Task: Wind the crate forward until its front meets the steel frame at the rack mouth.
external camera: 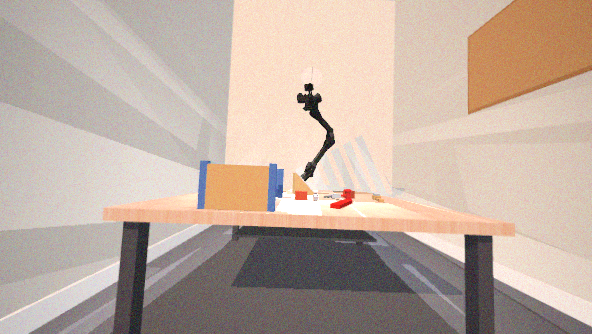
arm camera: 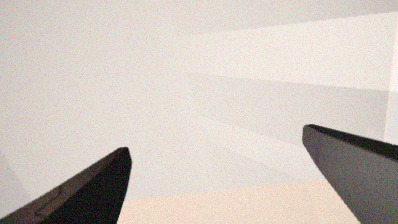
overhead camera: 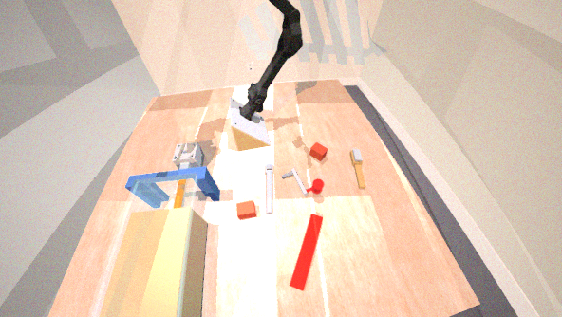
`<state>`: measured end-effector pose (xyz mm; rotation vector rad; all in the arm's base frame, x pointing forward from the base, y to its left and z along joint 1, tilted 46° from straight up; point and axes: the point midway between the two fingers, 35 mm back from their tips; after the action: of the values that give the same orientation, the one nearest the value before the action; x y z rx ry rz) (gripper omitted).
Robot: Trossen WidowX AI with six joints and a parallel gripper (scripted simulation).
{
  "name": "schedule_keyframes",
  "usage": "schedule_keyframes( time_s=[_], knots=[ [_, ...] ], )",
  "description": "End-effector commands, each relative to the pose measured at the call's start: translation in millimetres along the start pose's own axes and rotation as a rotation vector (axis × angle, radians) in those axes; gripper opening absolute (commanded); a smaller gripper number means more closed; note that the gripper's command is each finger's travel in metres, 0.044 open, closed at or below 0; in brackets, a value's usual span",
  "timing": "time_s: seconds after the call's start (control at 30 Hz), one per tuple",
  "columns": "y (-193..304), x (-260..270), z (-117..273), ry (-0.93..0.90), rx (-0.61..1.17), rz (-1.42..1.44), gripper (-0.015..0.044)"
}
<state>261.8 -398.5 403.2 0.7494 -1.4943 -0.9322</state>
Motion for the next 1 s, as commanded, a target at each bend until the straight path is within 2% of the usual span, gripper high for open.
schedule_keyframes(
  time_s=[0.0,0.27,0.5,0.73,0.97],
  knots=[
    [-12.5,-48.7,-48.7,0.124,-0.028,-0.204,0.0440],
    [-24.6,-171.7,-121.6,0.393,-0.168,-0.546,0.0440],
    [-24.4,-296.5,-148.7,0.633,-0.385,-0.777,0.0440],
    [-17.5,-422.0,-136.0,0.856,-0.686,-0.923,0.0440],
    [-7.5,-532.6,-85.4,1.035,-1.057,-0.961,0.0440]
  ],
)
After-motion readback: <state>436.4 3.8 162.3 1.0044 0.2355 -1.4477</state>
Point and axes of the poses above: the point midway between the two fingers, 35 mm back from their tips, its own z axis back along the fingers, its own x axis across the jaws, y = z × x, and after that the axes turned 10 degrees about -z, right-handed
